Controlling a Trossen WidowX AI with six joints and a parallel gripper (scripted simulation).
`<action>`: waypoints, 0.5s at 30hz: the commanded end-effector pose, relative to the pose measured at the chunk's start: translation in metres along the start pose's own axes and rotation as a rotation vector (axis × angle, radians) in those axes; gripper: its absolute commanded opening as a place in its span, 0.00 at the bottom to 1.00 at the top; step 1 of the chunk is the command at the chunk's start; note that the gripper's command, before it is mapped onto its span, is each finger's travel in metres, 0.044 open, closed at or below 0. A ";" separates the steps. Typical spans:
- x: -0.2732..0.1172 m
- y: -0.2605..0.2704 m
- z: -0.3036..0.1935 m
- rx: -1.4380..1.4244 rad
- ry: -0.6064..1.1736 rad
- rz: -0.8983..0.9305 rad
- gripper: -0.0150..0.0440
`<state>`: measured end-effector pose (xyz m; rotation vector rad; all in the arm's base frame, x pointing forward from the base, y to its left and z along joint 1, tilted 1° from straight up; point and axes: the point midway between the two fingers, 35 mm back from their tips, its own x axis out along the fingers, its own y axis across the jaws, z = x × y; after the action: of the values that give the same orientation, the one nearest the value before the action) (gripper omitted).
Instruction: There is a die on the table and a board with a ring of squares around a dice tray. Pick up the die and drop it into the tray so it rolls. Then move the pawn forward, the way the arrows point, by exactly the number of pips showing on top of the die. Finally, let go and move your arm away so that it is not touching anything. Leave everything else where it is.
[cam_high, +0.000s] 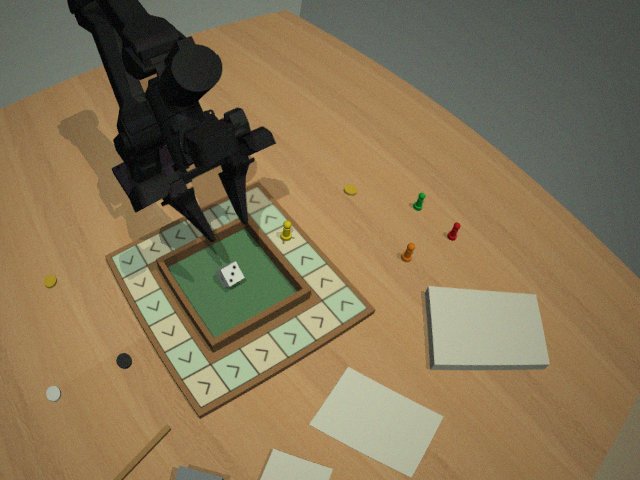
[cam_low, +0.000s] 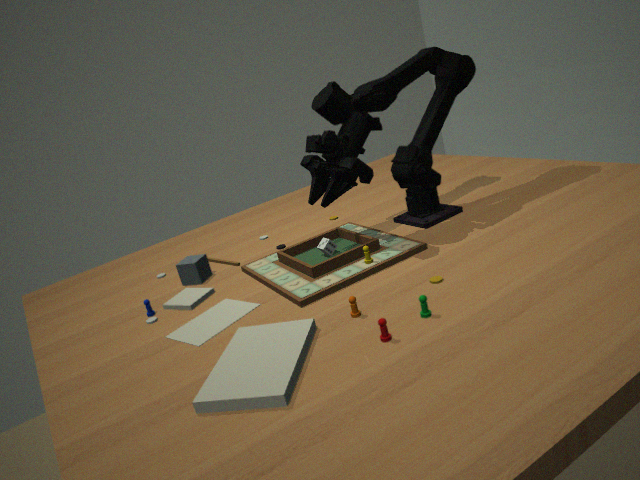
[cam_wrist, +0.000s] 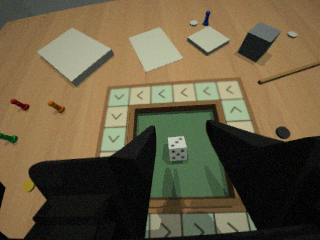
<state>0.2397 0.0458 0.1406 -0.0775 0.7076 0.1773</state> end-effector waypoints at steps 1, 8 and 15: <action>-0.015 0.000 0.020 0.005 -0.015 -0.004 0.79; -0.023 0.000 0.030 0.007 0.018 -0.006 1.00; -0.002 -0.001 0.024 0.006 0.380 -0.005 1.00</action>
<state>0.2479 0.0476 0.1666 -0.1019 0.9548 0.1669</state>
